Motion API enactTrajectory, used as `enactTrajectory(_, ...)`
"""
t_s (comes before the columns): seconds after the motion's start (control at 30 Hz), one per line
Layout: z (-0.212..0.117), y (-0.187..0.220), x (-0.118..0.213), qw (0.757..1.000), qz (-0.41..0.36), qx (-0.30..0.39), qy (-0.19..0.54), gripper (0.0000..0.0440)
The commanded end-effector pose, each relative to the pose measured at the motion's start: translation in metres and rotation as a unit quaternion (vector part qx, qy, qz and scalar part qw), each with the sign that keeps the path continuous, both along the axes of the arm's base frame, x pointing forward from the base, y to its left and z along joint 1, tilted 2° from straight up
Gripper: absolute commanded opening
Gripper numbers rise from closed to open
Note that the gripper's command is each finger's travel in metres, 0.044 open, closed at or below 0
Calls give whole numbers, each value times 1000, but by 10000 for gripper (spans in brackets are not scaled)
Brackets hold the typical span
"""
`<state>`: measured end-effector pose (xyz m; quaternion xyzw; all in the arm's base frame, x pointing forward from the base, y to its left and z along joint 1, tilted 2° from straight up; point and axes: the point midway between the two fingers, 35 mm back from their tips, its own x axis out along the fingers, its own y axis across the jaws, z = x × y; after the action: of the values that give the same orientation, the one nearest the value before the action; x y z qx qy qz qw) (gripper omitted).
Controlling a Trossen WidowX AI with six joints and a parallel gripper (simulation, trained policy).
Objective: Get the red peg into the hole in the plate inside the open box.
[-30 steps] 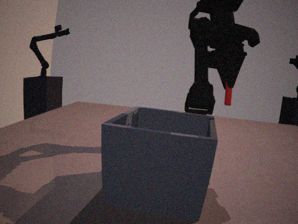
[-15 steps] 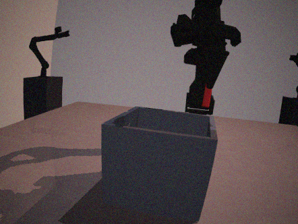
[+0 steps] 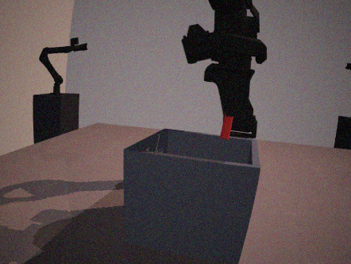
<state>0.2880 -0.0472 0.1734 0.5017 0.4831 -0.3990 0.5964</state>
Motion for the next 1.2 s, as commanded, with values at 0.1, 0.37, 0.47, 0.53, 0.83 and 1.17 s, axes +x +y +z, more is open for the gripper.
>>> enactTrajectory(0.1,-14,-14,9,1000,0,2,10,0)
enactTrajectory(0.37,-35,-25,19,1000,4,6,19,0)
enactTrajectory(0.47,-43,-27,23,1000,7,10,21,0)
enactTrajectory(0.53,-49,-29,26,1000,9,12,22,0)
enactTrajectory(0.83,-72,-31,38,999,28,18,25,0)
enactTrajectory(1.17,-99,-32,43,998,52,17,42,25)
